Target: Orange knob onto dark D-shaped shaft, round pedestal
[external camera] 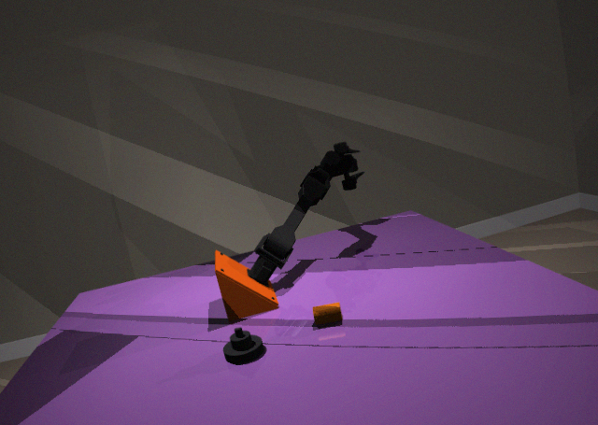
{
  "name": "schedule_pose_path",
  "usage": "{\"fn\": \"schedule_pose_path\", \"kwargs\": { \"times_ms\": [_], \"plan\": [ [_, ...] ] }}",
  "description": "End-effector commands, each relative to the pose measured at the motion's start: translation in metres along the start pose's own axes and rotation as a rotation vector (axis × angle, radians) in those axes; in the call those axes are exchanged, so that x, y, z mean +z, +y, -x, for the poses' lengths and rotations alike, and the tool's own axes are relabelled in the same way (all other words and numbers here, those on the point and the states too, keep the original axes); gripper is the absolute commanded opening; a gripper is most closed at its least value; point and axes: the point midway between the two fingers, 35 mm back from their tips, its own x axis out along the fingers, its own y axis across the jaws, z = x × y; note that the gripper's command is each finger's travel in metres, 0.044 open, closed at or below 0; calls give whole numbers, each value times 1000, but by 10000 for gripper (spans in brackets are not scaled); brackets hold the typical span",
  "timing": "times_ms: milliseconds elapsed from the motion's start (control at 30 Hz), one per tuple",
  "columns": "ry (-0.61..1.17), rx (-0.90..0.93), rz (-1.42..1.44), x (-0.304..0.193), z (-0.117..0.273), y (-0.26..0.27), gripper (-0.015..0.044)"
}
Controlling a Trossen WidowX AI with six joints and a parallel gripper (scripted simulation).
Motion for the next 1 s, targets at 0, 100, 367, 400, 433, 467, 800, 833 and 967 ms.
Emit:
{"fn": "schedule_pose_path", "kwargs": {
  "times_ms": [0, 100, 367, 400, 433, 467, 800, 833, 967],
  "plan": [
    [1, 0, 6, 0, 0, -1, 426],
    [15, 1, 93, 0, -7, -18, 440],
    [-22, -24, 318, 81, -71, -83, 440],
    [-27, -32, 343, 94, -78, -91, 440],
    [-40, -40, 372, 113, -87, -96, 440],
    [-54, -50, 404, 134, -95, -102, 440],
    [-179, -170, 711, 335, -131, -140, 440],
    [-192, -186, 743, 355, -131, -142, 440],
    [-245, -262, 871, 433, -124, -157, 440]
  ]
}}
